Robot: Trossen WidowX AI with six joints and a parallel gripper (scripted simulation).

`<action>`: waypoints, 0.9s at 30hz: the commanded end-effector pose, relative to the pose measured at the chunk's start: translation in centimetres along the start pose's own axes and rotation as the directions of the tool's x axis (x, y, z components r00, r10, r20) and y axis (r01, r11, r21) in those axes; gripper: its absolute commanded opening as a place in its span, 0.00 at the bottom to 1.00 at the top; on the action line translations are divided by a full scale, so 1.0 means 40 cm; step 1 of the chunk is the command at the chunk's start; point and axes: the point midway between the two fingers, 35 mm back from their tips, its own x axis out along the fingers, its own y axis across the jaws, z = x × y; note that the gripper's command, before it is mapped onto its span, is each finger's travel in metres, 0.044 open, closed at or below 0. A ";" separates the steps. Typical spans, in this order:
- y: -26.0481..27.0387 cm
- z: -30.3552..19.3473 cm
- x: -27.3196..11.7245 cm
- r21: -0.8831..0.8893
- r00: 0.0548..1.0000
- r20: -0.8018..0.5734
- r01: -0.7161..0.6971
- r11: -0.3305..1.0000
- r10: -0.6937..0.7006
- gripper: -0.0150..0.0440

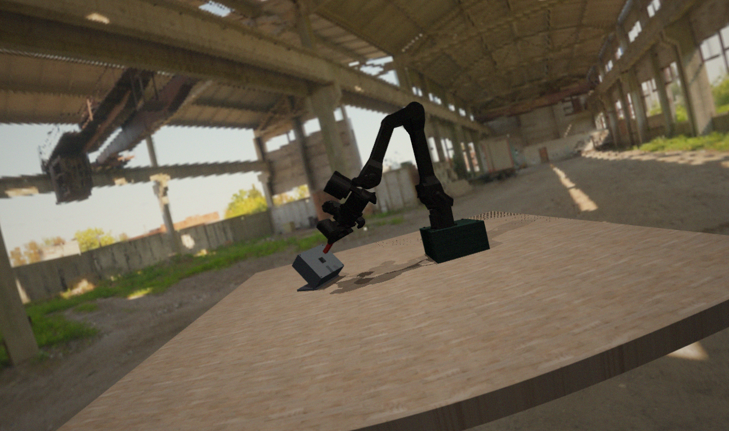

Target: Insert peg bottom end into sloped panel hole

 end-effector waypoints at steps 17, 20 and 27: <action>-0.003 -0.010 0.033 -0.010 1.000 -0.005 0.001 1.000 -0.001 0.25; -0.004 -0.011 0.043 -0.010 1.000 -0.004 0.001 1.000 -0.001 0.25; -0.004 -0.014 0.065 -0.011 1.000 -0.004 0.001 1.000 -0.001 0.25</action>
